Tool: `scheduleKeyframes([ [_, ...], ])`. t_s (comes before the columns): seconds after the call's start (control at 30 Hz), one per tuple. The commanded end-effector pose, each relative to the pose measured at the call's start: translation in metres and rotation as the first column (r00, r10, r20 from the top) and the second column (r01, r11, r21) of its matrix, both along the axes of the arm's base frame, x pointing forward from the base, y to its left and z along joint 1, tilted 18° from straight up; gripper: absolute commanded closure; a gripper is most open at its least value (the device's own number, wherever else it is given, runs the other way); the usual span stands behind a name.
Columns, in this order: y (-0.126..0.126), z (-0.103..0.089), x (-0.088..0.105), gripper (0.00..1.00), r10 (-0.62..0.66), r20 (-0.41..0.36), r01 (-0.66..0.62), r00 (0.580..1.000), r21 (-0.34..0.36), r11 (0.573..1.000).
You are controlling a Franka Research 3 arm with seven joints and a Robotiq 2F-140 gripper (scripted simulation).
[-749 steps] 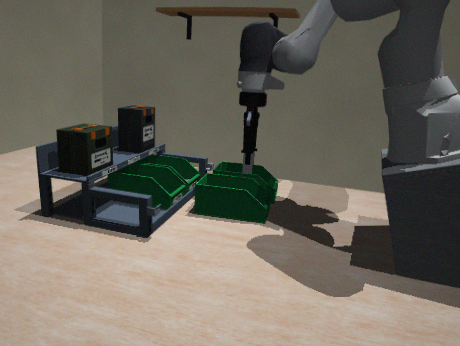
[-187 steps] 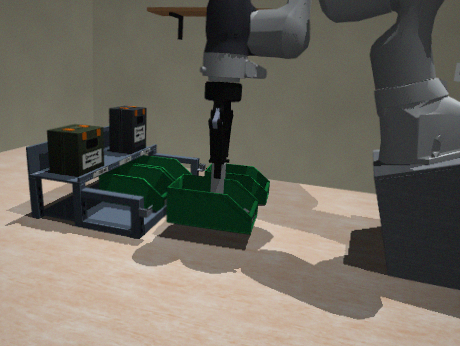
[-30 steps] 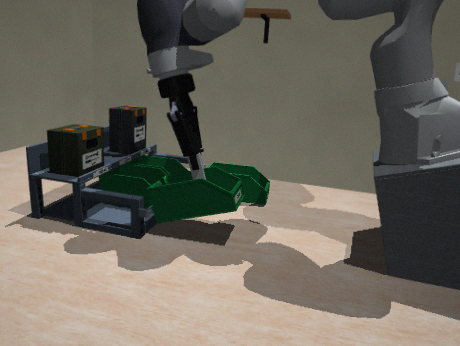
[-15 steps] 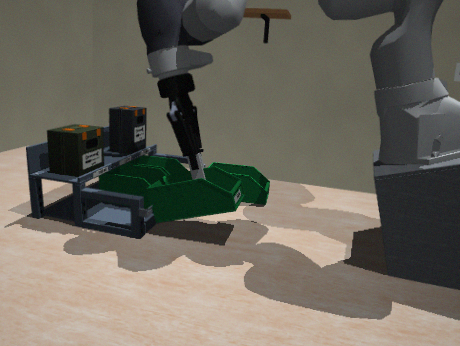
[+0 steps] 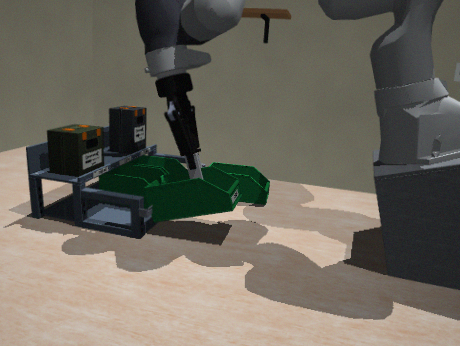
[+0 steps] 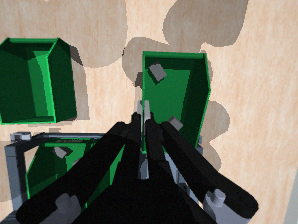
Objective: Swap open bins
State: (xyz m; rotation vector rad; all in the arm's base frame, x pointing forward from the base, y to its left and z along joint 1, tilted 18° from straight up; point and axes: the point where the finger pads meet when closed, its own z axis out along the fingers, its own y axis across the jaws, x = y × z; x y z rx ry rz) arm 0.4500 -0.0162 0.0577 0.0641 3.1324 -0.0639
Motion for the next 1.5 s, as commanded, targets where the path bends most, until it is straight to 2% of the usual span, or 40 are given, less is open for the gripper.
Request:
scheduleKeyframes([
  [0.0, 0.000, 0.001, 0.002, 1.00, 0.003, -0.001, -0.003, 1.000, -0.001, 1.000],
  [1.0, -0.001, 0.007, 0.023, 1.00, 0.003, 0.001, -0.003, 1.000, -0.001, 1.000],
  [1.47, -0.001, 0.012, 0.039, 1.00, 0.003, 0.002, -0.003, 1.000, -0.002, 1.000],
])
